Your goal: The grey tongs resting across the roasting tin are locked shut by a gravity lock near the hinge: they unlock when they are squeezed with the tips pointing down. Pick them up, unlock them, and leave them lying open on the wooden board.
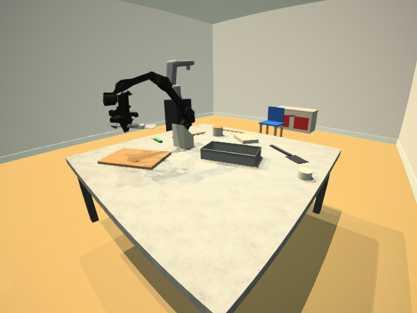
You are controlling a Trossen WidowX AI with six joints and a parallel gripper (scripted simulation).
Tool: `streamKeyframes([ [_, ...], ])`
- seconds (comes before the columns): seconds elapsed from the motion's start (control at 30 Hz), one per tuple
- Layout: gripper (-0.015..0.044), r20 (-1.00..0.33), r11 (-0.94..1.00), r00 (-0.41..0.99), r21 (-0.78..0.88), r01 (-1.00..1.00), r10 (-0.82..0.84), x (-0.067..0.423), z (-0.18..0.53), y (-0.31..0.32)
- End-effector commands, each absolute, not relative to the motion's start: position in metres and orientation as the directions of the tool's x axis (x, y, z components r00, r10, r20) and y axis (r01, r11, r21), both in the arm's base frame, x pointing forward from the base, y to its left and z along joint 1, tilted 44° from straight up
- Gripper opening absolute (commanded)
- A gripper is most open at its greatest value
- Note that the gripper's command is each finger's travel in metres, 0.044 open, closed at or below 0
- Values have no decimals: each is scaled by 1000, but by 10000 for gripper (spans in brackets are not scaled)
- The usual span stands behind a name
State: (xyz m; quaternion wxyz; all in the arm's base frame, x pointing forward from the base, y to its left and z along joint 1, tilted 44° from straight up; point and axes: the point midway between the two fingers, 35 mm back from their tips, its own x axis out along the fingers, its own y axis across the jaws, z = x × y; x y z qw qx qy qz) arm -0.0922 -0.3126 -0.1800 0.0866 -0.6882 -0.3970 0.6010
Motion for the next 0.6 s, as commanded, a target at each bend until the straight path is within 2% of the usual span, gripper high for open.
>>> streamKeyframes([
  [0.0,-150,-771,-657,-118,-603,452,626,-91,-180,-315],
  [0.57,-150,-766,-623,-521,-626,469,377,-84,-172,-331],
])
